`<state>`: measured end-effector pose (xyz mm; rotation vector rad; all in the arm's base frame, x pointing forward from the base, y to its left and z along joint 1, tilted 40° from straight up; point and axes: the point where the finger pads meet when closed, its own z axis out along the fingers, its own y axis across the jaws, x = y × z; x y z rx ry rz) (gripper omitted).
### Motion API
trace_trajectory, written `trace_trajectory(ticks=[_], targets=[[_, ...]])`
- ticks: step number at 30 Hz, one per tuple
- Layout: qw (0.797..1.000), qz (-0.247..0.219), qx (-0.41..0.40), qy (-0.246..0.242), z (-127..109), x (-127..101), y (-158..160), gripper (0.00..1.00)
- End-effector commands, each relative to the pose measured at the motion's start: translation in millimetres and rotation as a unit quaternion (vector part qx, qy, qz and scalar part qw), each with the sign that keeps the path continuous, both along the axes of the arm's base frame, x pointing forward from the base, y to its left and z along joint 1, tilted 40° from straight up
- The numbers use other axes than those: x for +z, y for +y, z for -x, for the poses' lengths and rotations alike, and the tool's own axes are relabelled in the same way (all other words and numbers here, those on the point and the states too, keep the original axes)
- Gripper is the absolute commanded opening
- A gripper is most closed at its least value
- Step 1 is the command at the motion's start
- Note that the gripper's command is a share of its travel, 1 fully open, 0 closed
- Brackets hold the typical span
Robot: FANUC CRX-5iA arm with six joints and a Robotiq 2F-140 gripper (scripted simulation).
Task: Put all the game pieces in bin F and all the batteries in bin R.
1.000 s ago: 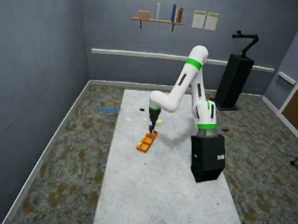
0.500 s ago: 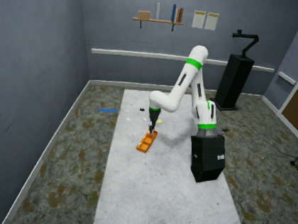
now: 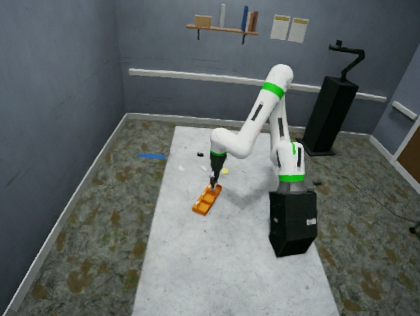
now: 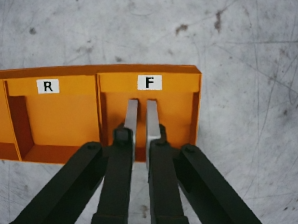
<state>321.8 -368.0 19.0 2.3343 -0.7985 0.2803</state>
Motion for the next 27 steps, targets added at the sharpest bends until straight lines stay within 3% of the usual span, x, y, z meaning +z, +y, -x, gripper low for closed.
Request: trace_trajectory(ticks=[1, 27], targets=[[1.0, 0.0, 0.0, 0.0, -0.2, 0.1, 0.1, 0.15], [1.0, 0.0, 0.0, 0.0, -0.3, 16.5, 13.8, 0.15]])
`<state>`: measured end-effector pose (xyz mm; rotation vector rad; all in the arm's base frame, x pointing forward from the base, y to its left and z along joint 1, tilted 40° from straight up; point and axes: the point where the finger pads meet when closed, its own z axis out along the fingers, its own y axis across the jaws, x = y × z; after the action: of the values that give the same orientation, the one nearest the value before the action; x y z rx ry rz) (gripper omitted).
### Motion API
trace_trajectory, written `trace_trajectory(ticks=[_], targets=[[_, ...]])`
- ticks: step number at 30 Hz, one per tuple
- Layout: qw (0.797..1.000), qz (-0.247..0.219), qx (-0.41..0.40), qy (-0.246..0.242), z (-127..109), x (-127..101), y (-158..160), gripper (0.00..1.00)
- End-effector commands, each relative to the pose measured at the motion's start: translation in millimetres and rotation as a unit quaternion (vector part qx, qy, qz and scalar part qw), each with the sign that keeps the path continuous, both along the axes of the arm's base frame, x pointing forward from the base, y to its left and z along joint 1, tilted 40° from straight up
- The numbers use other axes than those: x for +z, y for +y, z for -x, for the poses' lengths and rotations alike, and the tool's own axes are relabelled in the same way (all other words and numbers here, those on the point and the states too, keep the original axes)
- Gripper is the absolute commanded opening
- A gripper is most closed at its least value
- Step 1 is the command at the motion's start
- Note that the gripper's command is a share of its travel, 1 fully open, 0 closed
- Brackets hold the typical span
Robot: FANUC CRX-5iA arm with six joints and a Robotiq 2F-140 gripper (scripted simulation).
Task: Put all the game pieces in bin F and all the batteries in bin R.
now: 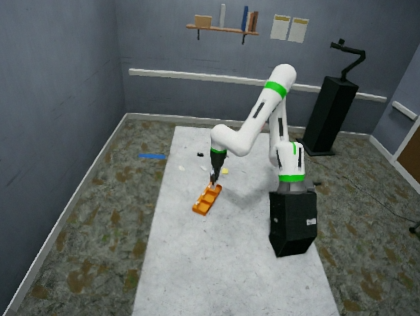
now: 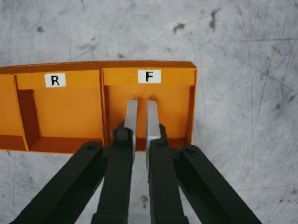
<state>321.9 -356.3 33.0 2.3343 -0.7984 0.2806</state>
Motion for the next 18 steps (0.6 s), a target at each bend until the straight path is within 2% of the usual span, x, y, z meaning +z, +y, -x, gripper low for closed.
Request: trace_trajectory(ticks=[1, 6, 13, 18], targets=[[1.0, 0.0, 0.0, 0.0, -0.2, 3.5, 2.9, 0.15], [1.0, 0.0, 0.0, 0.0, -0.2, 6.6, 5.5, 0.15], [1.0, 0.0, 0.0, 0.0, -0.4, 26.4, 22.0, 0.15], [1.0, 0.0, 0.0, 0.0, -5.9, 21.0, 28.3, 0.15]])
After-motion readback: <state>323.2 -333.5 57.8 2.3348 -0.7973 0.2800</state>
